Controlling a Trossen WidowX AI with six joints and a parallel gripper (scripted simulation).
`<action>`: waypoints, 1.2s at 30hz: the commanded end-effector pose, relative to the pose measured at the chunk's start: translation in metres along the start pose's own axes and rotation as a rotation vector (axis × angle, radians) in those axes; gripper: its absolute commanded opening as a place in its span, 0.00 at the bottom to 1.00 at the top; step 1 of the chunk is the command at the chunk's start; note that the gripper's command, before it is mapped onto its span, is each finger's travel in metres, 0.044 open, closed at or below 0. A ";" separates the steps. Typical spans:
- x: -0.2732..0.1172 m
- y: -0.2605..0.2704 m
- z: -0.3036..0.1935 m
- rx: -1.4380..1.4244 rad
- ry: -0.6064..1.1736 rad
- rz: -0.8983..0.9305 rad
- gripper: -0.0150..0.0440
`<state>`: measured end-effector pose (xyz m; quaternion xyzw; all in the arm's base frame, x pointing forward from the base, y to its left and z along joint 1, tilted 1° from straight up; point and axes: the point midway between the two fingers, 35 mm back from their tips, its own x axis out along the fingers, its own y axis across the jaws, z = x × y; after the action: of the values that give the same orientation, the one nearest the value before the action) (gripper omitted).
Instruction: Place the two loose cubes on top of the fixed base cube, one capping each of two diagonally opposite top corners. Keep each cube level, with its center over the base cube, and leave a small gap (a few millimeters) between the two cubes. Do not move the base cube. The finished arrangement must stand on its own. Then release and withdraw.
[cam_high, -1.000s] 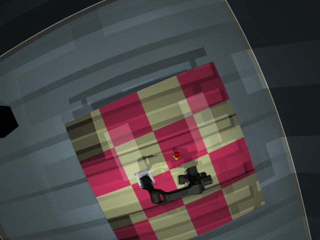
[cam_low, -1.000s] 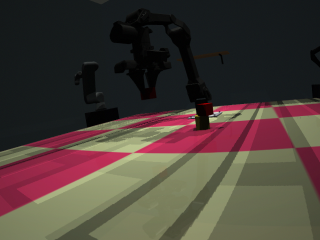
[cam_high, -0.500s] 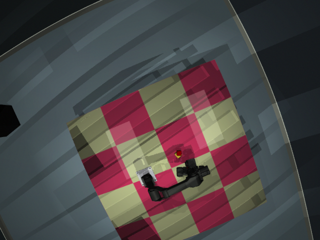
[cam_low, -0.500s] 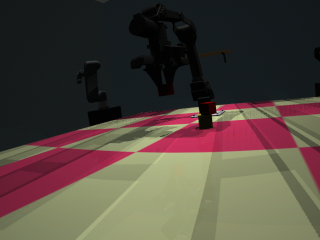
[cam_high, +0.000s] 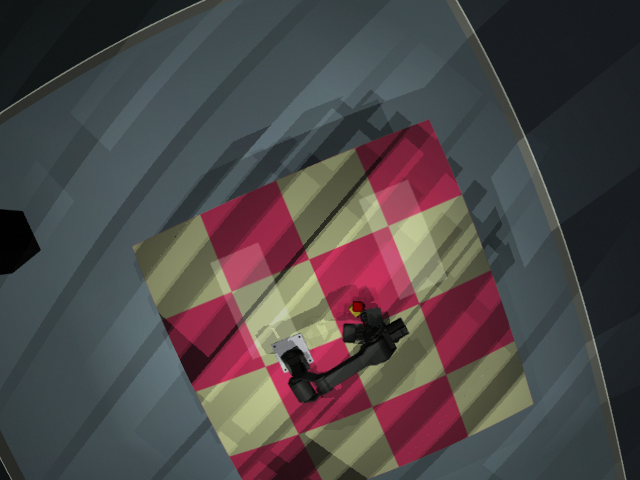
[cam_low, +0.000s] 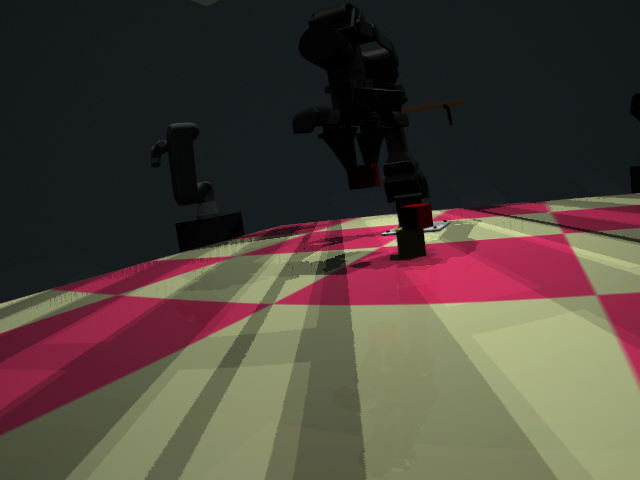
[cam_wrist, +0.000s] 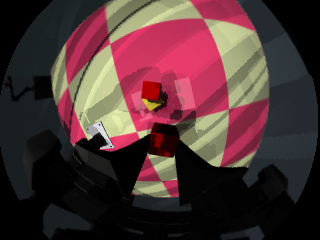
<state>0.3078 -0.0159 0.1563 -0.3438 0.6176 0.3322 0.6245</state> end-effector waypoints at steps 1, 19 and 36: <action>0.001 0.009 0.006 0.019 -0.001 -0.001 0.43; 0.014 0.038 0.025 0.053 0.006 -0.003 0.43; 0.034 0.039 0.025 0.025 0.023 -0.011 0.43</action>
<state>0.2890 0.0263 0.1219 -0.3401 0.6279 0.3166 0.6244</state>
